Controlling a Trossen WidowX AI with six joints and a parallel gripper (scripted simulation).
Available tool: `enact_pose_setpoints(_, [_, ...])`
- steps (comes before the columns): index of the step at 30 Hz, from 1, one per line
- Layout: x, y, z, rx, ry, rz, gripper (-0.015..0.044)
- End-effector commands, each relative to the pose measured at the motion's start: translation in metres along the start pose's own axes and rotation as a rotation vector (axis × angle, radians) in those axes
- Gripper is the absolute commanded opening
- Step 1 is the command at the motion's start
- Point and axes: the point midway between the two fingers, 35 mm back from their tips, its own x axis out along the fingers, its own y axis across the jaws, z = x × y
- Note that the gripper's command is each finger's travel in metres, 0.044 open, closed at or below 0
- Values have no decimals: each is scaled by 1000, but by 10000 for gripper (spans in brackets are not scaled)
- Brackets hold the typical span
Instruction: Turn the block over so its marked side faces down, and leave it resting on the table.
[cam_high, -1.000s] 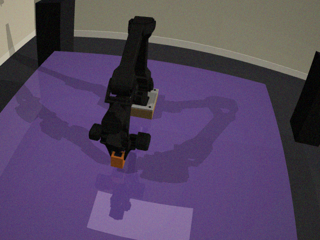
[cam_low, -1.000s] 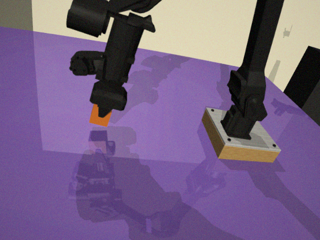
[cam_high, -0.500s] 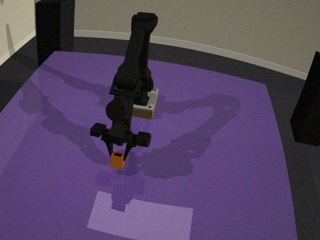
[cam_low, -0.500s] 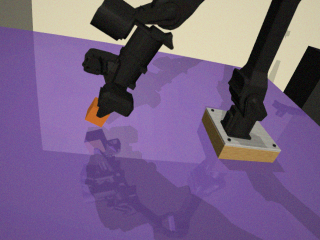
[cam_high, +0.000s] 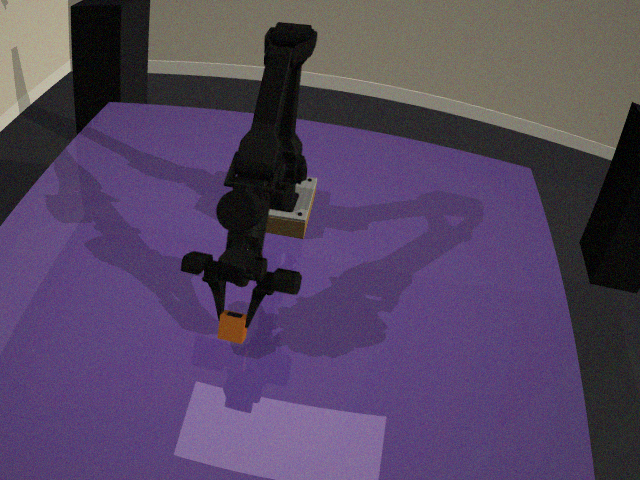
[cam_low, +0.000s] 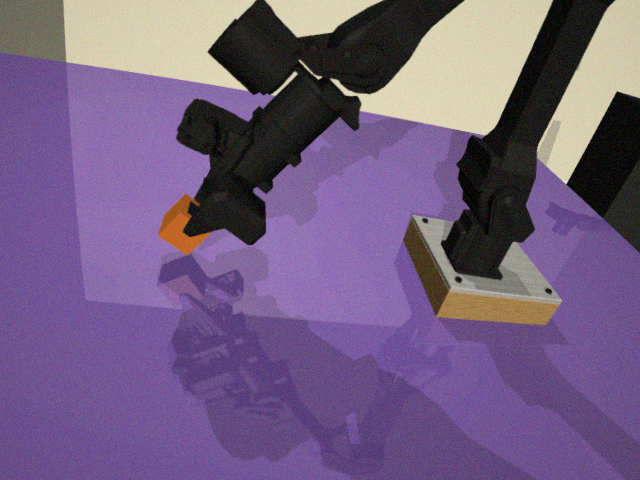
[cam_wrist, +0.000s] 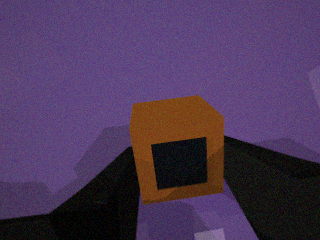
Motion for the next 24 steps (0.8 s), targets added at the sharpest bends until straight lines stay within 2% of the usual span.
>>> enact_pose_setpoints(1, [9, 1, -5, -1, -35, 5, 0])
enact_pose_setpoints(12, [25, 1, -10, 0, -189, 7, 0])
enact_pose_setpoints(24, [23, 1, -19, -3, -357, 7, 0])
